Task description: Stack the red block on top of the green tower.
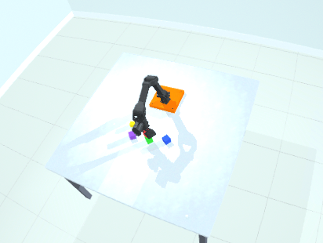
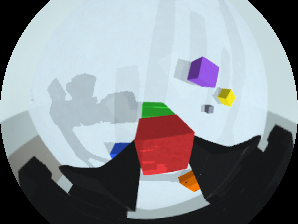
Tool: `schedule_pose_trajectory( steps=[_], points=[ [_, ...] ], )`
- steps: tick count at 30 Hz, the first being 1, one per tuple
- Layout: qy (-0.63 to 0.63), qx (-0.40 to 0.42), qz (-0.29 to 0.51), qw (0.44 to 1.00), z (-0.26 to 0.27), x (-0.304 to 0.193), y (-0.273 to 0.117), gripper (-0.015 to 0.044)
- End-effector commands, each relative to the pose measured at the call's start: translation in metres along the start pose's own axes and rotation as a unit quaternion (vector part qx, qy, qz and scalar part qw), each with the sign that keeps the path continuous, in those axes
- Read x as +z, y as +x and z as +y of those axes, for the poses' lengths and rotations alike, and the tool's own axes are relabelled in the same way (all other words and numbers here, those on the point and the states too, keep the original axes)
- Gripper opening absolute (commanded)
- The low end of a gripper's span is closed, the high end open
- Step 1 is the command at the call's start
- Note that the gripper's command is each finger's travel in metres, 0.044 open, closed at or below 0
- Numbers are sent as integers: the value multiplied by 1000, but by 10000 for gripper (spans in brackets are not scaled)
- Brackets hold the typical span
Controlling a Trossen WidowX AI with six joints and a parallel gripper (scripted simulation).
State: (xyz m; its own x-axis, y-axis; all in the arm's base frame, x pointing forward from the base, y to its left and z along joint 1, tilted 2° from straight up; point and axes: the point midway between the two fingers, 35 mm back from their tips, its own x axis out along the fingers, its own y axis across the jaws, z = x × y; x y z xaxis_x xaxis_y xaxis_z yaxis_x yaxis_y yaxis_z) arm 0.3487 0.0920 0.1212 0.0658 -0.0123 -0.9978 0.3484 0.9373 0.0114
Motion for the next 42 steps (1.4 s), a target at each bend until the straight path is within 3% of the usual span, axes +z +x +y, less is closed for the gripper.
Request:
schedule_pose_trajectory(
  steps=[1,21,37,42],
  points=[
    [0,-2,-1,1000,0,1,1,0],
    [0,-2,-1,1000,0,1,-2,0],
    [0,0,0,1000,0,0,1,420],
    [0,0,0,1000,0,0,1,440]
  ],
)
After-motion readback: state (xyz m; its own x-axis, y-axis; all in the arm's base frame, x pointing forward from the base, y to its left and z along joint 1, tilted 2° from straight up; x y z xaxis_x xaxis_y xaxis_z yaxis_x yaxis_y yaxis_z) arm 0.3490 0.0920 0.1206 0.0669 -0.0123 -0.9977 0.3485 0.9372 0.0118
